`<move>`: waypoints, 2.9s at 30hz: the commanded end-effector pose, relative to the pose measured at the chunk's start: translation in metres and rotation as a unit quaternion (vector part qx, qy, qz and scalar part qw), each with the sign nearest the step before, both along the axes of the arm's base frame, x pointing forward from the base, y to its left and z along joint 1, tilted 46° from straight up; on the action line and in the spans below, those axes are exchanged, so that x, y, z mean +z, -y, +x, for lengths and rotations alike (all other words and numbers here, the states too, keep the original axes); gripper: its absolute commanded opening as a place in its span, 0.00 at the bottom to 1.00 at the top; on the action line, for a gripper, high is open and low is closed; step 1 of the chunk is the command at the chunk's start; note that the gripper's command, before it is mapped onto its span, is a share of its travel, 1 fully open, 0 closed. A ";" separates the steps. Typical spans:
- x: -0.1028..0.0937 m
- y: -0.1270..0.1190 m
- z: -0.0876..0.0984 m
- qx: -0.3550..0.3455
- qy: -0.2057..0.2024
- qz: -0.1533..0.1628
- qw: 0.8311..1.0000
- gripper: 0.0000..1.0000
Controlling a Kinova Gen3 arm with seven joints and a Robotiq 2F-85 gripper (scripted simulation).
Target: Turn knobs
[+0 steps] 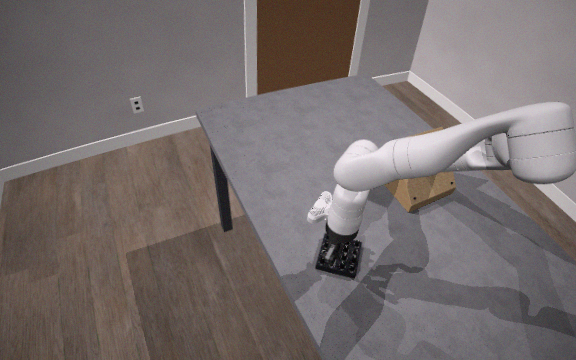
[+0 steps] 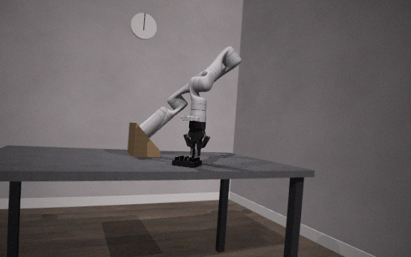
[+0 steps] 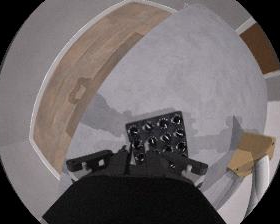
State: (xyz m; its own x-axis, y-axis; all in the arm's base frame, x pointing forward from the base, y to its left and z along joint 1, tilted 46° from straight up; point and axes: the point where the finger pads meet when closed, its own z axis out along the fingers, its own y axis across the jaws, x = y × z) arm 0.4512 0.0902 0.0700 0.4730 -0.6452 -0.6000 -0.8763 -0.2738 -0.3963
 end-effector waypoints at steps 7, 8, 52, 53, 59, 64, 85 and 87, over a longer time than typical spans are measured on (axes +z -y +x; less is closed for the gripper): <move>0.000 0.001 0.000 -0.001 0.000 0.000 1.000 0.19; 0.000 0.001 0.000 -0.001 0.000 0.000 1.000 0.19; -0.005 -0.004 0.001 -0.001 0.000 0.000 1.000 0.19; -0.005 -0.005 0.001 -0.001 0.000 0.000 1.000 0.19; -0.008 -0.007 0.001 -0.001 0.000 0.000 1.000 0.19; -0.009 -0.009 0.002 -0.001 0.000 0.000 1.000 0.19; -0.010 -0.009 0.002 -0.001 0.000 0.000 1.000 0.19; -0.010 -0.009 0.002 -0.001 0.000 0.000 1.000 0.19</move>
